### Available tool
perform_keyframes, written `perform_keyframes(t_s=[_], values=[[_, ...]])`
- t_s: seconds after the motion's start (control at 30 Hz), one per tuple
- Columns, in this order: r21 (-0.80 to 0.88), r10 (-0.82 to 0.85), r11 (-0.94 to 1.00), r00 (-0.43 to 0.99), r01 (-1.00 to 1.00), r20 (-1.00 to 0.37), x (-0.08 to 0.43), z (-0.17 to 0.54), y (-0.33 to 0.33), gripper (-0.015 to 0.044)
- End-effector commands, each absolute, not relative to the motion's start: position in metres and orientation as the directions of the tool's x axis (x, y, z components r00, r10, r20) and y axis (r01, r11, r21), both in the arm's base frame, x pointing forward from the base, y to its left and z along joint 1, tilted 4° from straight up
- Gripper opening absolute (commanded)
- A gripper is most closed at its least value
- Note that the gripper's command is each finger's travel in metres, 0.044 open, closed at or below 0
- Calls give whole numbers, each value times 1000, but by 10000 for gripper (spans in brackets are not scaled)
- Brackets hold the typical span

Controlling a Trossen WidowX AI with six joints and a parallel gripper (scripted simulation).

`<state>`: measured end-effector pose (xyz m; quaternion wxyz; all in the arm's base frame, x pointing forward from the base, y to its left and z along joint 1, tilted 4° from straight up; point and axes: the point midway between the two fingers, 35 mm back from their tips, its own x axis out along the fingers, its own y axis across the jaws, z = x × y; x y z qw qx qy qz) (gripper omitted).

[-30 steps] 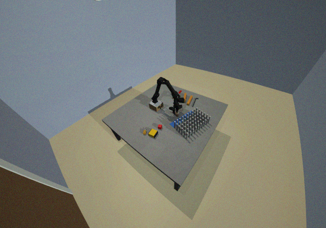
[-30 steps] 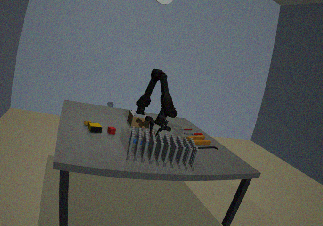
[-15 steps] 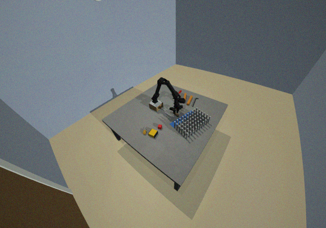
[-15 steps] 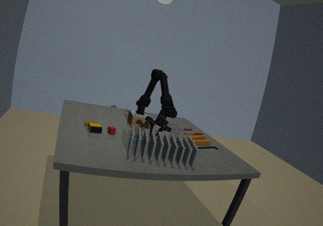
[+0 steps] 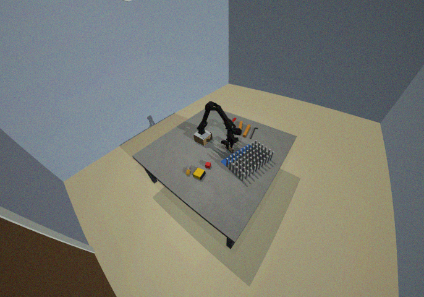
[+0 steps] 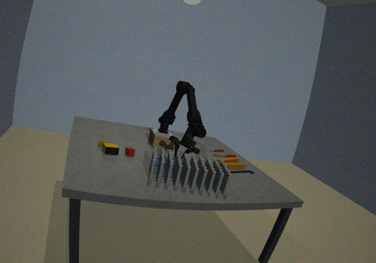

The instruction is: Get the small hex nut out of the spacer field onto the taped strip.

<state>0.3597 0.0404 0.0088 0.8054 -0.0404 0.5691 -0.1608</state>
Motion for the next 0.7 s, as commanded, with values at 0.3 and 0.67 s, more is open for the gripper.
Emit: perform_keyframes(t_s=[0.3,0.67], values=[[-247,-304,946,304,211,-903,369,11,39,0],[-247,-304,946,305,212,-903,376,11,38,0]])
